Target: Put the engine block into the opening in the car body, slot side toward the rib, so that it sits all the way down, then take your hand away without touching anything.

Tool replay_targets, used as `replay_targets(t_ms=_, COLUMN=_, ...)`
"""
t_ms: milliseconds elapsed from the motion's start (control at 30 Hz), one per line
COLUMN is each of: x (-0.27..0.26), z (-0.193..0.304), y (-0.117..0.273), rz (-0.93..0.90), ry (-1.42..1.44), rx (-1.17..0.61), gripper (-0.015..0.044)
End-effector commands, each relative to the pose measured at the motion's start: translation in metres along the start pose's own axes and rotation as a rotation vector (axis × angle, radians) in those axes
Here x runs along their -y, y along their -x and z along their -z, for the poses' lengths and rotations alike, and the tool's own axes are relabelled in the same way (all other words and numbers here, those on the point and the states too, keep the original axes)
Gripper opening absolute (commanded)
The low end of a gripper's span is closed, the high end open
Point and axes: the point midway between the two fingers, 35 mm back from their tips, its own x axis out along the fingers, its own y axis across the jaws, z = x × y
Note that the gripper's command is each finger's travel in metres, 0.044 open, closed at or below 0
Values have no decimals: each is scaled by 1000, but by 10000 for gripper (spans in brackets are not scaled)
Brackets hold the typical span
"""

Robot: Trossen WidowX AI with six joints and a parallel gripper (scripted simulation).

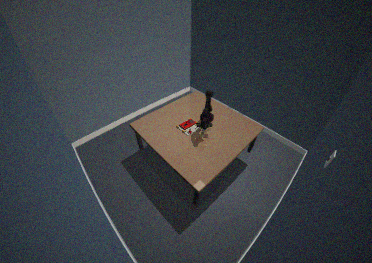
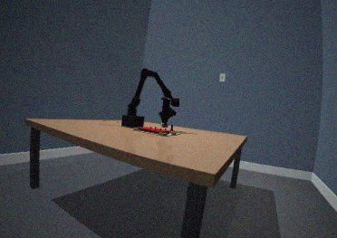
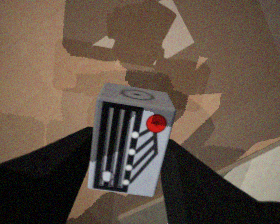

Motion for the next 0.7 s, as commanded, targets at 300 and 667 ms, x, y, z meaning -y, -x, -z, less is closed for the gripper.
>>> replay_targets(t_ms=300, x=1, z=-4, y=41, rz=-2, ry=12, rx=3, gripper=0)
replay_targets(t_ms=667, x=0, z=-1, y=75, rz=-4, ry=25, rx=-5, gripper=0)
